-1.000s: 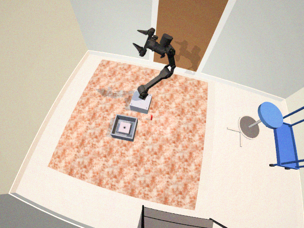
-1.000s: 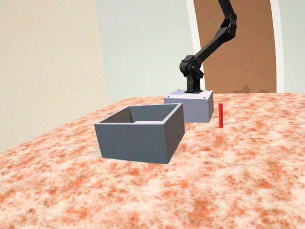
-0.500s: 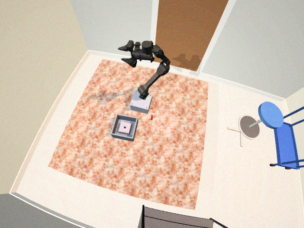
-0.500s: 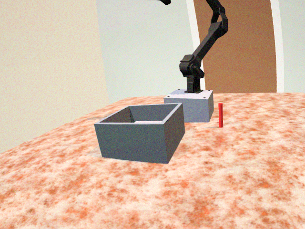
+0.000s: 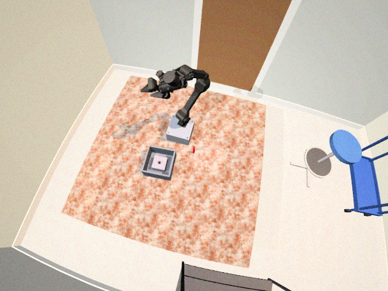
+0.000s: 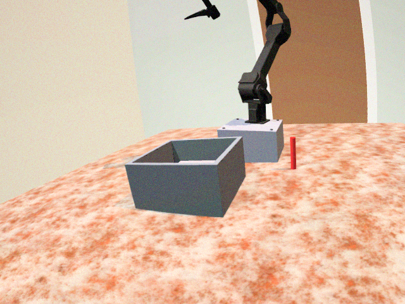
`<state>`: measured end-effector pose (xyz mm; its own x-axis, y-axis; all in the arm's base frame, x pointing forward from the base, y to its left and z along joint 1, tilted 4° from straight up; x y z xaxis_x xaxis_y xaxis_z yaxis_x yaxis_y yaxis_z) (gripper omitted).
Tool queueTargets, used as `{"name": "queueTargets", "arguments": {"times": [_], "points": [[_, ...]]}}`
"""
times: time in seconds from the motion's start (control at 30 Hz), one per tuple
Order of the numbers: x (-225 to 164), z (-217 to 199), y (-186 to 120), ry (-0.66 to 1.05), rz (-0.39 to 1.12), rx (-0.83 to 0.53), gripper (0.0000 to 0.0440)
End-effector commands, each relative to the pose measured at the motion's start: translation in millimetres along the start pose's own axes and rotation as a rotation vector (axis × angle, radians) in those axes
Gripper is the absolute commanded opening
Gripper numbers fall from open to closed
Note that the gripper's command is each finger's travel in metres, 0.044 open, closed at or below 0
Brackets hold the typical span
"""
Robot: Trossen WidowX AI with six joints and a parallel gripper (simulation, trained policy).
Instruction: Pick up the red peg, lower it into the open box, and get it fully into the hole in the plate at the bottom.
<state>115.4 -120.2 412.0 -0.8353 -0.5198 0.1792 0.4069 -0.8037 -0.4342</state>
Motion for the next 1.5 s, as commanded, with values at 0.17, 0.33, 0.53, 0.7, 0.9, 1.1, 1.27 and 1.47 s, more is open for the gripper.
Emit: {"name": "queueTargets", "arguments": {"times": [0.17, 0.33, 0.53, 0.7, 0.9, 1.1, 1.27, 1.47], "points": [[-42.9, -27.7, 19.2, -0.215, 0.121, -0.132, 0.044], [-69.1, -47.2, 25.1, -0.352, 0.2, -0.205, 0.044], [-98.8, -73.0, 26.4, -0.519, 0.298, -0.284, 0.044], [-121.5, -96.6, 23.1, -0.66, 0.379, -0.345, 0.044], [-145.3, -127.8, 14.3, -0.829, 0.475, -0.417, 0.044], [-164.7, -162.6, 1.1, -0.999, 0.566, -0.493, 0.044], [-177.0, -194.9, -12.8, -1.141, 0.635, -0.563, 0.044], [-186.5, -235.0, -30.0, -1.295, 0.696, -0.648, 0.044]]}}
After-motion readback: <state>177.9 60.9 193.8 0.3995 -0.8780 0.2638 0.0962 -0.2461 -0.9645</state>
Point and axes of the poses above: the point midway between the two fingers, 35 mm back from their tips, its own y axis out along the fingers, its own z axis across the jaws, x = y × z, the point moved 3 cm from there along -y, back along the fingers, and after that the axes turned 9 degrees about y, right-handed, at the moved point
